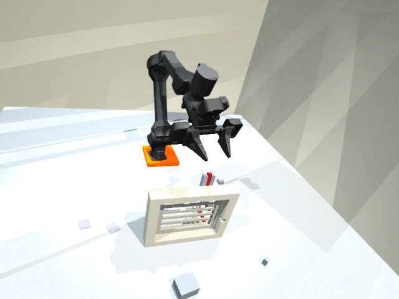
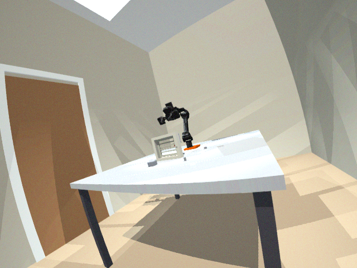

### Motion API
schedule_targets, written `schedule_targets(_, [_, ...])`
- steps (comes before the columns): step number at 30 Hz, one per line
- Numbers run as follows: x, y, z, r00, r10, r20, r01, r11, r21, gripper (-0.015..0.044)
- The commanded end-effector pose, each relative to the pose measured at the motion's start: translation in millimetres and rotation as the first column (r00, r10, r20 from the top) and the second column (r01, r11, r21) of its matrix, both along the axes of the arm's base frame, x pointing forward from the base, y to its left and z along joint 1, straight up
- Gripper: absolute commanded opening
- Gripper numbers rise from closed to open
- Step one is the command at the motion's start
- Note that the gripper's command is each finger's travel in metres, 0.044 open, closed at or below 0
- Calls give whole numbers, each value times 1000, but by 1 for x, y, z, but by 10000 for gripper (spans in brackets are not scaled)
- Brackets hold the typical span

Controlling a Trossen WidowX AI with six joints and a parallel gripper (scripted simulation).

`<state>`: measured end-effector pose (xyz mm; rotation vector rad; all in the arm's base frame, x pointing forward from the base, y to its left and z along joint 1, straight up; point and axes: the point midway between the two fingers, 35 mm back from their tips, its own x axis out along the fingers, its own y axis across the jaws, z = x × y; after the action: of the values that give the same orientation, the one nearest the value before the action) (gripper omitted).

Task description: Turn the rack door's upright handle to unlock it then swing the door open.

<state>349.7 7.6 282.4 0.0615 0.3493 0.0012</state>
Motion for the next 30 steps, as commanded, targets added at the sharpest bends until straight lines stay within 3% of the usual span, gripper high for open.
schedule_targets(1, [6, 3, -6, 997, -2, -77, 3, 1000, 11, 287])
schedule_targets(15, [9, 16, -33, 919, 4, -394, 13, 999, 39, 287])
schedule_targets(30, [-5, 28, -54, 728, -9, -685, 41, 999, 30, 287])
